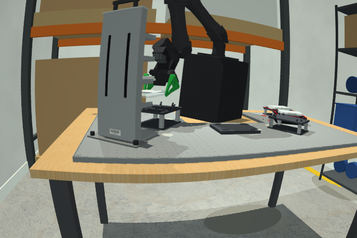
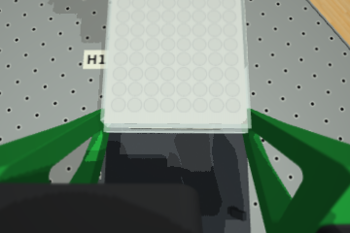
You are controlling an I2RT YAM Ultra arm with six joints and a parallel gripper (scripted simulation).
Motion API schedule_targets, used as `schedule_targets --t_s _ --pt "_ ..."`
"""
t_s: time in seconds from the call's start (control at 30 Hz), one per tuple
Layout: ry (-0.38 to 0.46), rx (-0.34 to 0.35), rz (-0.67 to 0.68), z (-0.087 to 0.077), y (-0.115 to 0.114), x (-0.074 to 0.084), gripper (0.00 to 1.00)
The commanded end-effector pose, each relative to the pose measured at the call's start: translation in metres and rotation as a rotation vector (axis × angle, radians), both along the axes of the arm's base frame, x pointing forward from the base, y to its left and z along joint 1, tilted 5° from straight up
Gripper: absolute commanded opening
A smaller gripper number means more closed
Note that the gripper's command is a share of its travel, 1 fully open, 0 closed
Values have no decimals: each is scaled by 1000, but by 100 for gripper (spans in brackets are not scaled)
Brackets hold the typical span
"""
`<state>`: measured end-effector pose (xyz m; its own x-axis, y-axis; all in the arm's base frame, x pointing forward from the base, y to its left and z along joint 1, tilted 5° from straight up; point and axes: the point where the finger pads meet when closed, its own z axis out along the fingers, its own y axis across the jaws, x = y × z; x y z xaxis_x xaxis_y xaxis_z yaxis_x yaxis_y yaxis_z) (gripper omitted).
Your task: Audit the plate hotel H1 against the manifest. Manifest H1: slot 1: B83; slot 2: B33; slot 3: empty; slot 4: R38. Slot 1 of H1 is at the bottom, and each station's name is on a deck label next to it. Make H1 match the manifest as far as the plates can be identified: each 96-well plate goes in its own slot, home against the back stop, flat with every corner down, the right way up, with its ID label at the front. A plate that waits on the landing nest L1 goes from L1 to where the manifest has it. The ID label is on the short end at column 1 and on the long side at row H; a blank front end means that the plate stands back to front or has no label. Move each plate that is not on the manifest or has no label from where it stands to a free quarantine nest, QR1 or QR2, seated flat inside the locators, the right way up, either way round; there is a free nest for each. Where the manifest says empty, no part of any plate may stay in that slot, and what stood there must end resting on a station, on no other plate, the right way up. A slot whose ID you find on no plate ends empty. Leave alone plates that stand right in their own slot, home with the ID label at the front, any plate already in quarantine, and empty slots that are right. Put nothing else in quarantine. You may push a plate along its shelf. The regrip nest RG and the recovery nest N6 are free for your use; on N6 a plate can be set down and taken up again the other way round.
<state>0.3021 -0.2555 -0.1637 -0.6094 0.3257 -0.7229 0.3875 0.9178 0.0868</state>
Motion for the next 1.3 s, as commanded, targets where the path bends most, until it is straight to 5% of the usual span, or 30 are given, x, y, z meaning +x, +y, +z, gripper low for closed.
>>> schedule_targets --t_s 0.0,1.27 --pt "-20 -16 2 3 -7 10 86" --pt "-24 -20 3 1 -16 32 86"
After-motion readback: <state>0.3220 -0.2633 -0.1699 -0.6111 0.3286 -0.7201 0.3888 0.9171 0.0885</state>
